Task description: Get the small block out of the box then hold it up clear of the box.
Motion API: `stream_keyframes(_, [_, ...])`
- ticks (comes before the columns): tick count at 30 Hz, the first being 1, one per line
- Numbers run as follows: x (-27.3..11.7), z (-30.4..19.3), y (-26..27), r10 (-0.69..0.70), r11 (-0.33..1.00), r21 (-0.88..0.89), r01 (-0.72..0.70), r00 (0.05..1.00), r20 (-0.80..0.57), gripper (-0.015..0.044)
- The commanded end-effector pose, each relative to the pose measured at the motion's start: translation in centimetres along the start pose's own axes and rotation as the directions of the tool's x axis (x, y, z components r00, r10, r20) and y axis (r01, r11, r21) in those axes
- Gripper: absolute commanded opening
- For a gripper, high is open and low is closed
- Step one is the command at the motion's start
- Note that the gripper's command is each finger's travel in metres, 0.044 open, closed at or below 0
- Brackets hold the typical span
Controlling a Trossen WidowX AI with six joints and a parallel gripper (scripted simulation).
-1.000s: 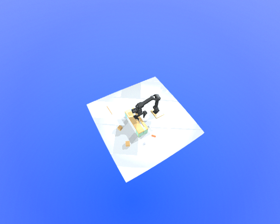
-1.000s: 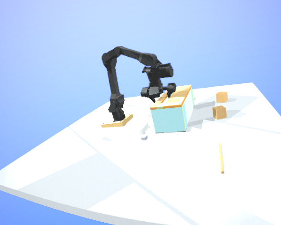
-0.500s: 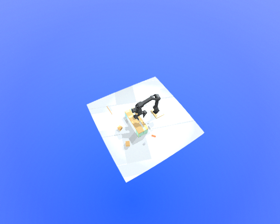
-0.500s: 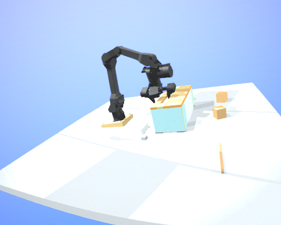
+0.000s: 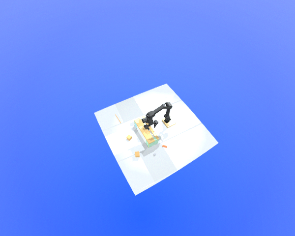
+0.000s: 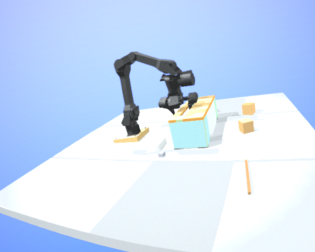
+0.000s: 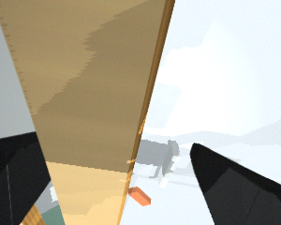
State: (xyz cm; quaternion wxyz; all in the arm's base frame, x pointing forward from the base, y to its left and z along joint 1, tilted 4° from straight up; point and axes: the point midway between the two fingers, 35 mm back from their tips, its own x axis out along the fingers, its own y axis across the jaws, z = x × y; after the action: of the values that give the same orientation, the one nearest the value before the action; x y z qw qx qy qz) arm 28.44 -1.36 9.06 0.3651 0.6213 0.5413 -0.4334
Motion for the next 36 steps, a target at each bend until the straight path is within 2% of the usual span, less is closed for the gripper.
stream_keyframes(1, [0.1,-0.4,-0.1,0.003,1.000,0.001,-0.003,1.000,-0.004,0.0400])
stream_keyframes(19, [0.0,0.0,0.0,0.003,1.000,0.001,-0.003,1.000,-0.003,0.0400])
stream_keyframes(36, [0.5,-1.6,0.0,0.003,1.000,0.001,-0.003,1.000,-0.005,0.0400])
